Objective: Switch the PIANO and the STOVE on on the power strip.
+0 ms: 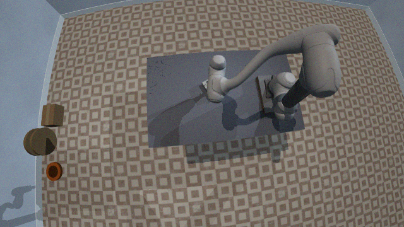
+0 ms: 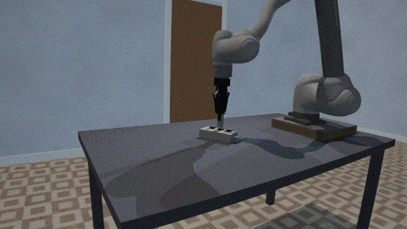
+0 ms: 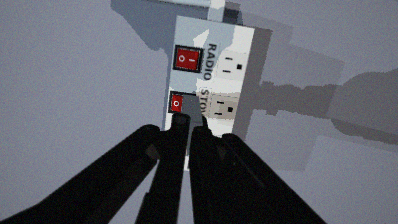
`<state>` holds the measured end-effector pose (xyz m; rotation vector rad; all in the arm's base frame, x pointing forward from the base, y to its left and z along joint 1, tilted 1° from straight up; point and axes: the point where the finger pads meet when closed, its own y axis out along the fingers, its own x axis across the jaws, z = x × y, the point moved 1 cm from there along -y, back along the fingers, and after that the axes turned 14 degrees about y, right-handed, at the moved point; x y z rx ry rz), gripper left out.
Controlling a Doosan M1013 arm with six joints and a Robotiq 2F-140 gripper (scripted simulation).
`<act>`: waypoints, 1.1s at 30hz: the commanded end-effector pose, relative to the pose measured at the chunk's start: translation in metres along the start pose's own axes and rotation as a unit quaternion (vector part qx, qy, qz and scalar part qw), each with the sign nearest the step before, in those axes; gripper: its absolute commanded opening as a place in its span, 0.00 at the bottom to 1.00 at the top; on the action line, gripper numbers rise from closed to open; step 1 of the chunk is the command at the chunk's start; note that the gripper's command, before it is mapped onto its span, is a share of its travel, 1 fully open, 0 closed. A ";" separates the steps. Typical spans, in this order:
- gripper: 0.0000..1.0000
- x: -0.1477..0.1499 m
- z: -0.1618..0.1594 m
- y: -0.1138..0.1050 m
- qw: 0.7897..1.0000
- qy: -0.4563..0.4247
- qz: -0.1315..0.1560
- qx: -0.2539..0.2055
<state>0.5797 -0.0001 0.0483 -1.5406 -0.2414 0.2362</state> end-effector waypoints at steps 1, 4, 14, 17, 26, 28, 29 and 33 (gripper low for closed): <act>0.00 0.000 0.000 0.000 1.000 0.000 0.000 0.000; 0.00 0.000 0.000 0.000 1.000 0.000 0.000 0.000; 0.00 0.000 0.000 0.000 1.000 0.000 0.000 0.000; 0.00 0.000 0.000 0.000 1.000 0.000 0.000 0.000; 0.00 0.000 0.000 0.002 1.000 0.000 0.000 0.000; 0.00 0.000 0.000 0.003 1.000 0.000 0.000 0.000; 0.00 0.000 0.000 0.004 1.000 0.000 0.000 0.000; 0.00 0.000 0.000 0.006 1.000 0.000 0.000 0.000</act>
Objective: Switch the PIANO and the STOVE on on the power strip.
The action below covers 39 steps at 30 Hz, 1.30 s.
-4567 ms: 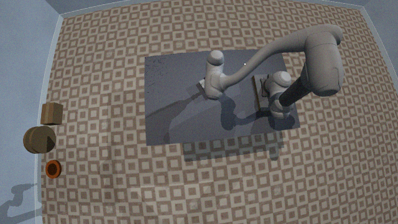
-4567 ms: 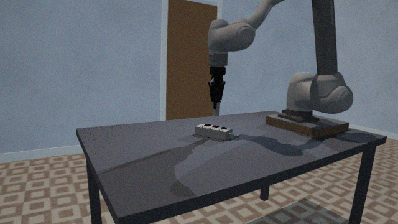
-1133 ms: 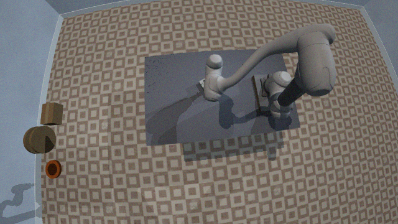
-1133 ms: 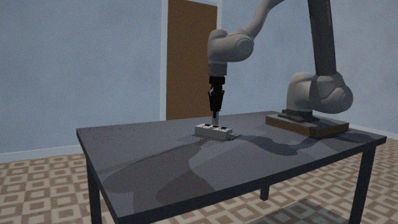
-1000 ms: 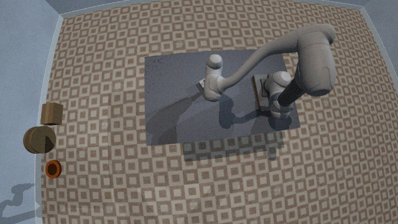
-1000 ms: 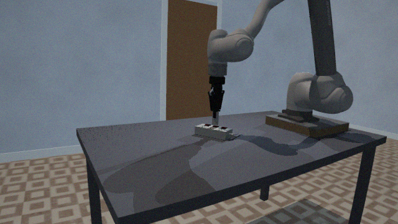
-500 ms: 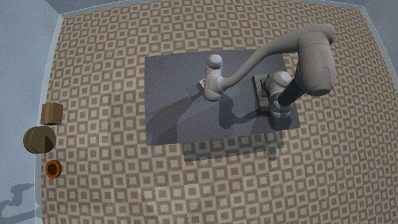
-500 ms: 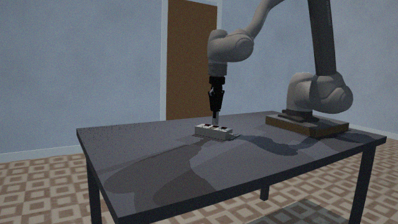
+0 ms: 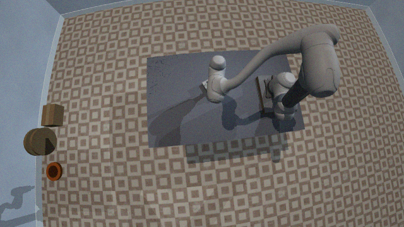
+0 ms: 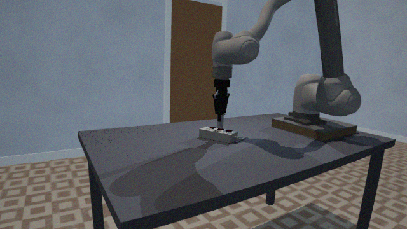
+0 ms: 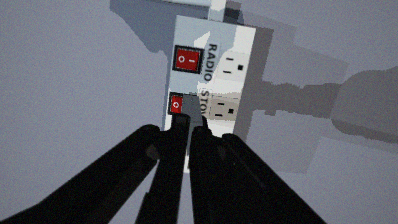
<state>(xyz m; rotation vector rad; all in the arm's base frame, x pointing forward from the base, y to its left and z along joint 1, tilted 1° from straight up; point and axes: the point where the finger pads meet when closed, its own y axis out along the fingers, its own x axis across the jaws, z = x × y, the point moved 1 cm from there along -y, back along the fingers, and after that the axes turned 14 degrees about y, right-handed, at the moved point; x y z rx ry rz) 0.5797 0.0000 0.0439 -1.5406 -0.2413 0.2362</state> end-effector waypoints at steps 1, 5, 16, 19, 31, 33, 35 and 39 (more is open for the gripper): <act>0.00 0.000 0.000 0.002 1.000 0.000 0.000 0.000; 0.00 0.000 0.000 0.003 1.000 0.000 0.000 0.000; 0.00 0.000 0.000 0.005 1.000 0.000 0.000 0.000; 0.00 0.000 0.000 0.005 1.000 0.000 0.000 0.000; 0.00 0.000 0.000 0.005 1.000 0.000 0.000 0.000; 0.00 0.000 0.000 0.004 1.000 0.000 0.000 0.000; 0.00 0.000 0.000 0.001 1.000 0.000 0.000 0.000; 0.00 0.000 0.000 -0.008 1.000 0.000 0.000 0.000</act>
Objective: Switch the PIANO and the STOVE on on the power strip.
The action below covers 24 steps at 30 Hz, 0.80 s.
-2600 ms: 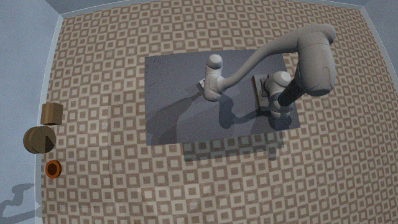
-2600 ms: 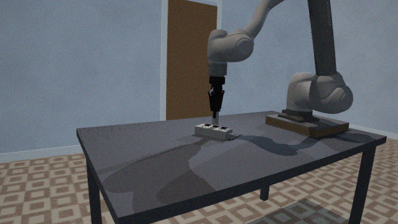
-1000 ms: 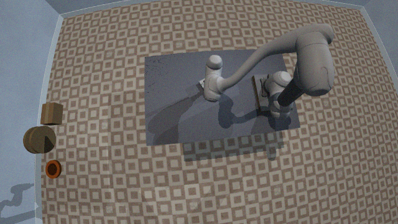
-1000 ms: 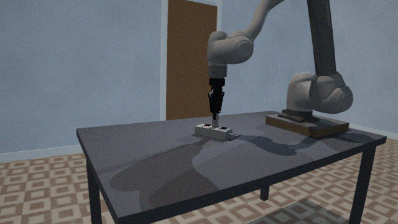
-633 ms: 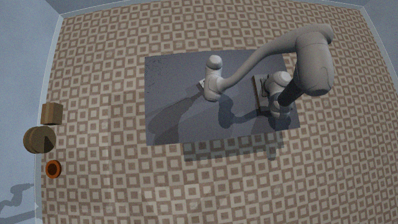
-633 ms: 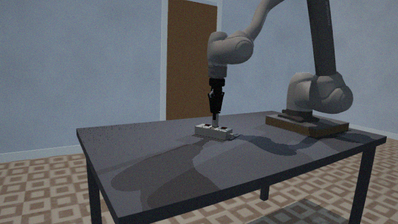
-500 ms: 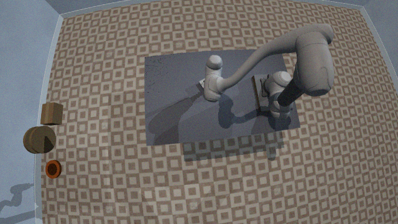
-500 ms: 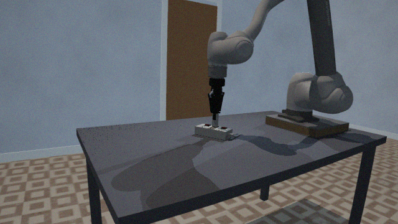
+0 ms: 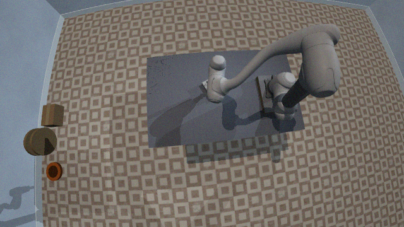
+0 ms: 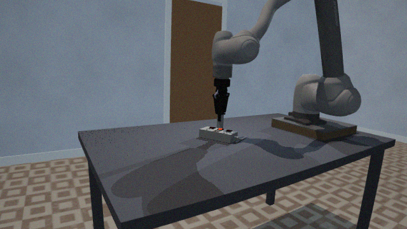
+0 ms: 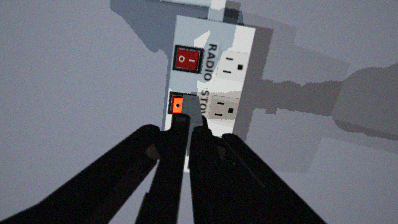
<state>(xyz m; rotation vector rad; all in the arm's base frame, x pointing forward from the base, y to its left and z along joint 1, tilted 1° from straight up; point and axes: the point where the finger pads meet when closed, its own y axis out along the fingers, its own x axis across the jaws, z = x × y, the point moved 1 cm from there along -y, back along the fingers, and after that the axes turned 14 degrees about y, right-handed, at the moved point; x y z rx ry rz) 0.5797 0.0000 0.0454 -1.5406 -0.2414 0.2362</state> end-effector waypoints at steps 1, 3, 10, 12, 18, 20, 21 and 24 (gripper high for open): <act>0.00 0.000 0.000 -0.010 1.000 0.000 0.000 0.000; 0.00 0.000 0.000 -0.016 1.000 0.000 0.000 0.000; 0.00 0.000 0.000 -0.029 1.000 0.000 0.000 0.000; 0.00 0.000 0.000 -0.032 1.000 0.000 0.000 0.000; 0.00 0.000 0.000 -0.033 1.000 0.000 0.000 0.000; 0.00 0.000 0.000 -0.033 1.000 0.000 0.000 0.000; 0.00 0.000 0.000 -0.033 1.000 0.000 0.000 0.000; 0.00 0.000 0.000 -0.033 1.000 0.000 0.000 0.000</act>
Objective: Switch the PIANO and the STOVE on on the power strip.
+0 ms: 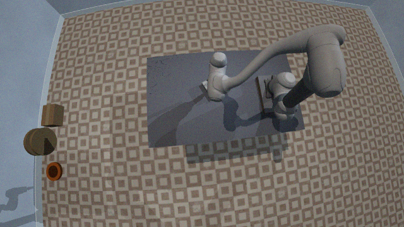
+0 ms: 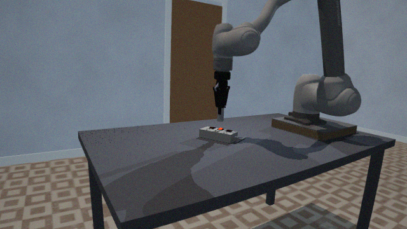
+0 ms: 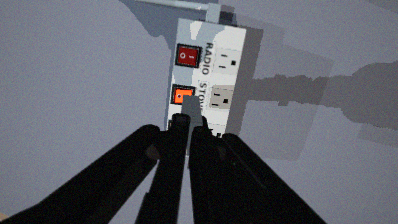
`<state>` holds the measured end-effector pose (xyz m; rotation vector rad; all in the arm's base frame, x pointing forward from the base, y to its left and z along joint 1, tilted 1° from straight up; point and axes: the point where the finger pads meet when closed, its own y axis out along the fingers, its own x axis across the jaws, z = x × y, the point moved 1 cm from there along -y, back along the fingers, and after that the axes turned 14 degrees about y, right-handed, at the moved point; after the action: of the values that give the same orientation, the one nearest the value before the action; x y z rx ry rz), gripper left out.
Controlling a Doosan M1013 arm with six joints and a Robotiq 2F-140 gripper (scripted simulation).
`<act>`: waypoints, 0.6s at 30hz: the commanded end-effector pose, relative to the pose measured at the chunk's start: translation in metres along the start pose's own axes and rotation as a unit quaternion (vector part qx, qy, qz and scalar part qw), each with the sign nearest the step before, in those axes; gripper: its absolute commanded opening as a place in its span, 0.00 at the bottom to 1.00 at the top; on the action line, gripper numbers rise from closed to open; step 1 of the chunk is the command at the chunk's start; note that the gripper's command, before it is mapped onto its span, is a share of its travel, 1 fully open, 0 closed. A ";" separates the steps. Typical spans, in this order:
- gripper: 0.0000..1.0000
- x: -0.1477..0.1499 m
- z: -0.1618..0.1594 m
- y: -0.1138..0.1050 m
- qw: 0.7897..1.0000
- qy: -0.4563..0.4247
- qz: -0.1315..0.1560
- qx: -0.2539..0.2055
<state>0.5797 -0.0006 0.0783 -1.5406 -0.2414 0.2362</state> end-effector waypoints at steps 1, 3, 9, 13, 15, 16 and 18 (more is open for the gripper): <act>0.00 0.000 0.000 0.000 1.000 0.000 0.000 0.000; 0.00 0.000 0.000 0.000 1.000 0.000 0.000 0.000; 0.00 0.000 0.000 0.000 1.000 0.000 0.000 0.000; 0.00 0.004 -0.018 -0.006 1.000 0.000 0.000 0.000; 0.00 0.004 -0.018 -0.006 1.000 0.000 0.000 0.000; 0.00 0.006 -0.027 -0.009 1.000 0.000 0.000 0.000; 0.00 0.008 -0.041 -0.013 1.000 0.000 0.000 0.000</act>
<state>0.5905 -0.0200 0.0847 -1.5413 -0.2410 0.2355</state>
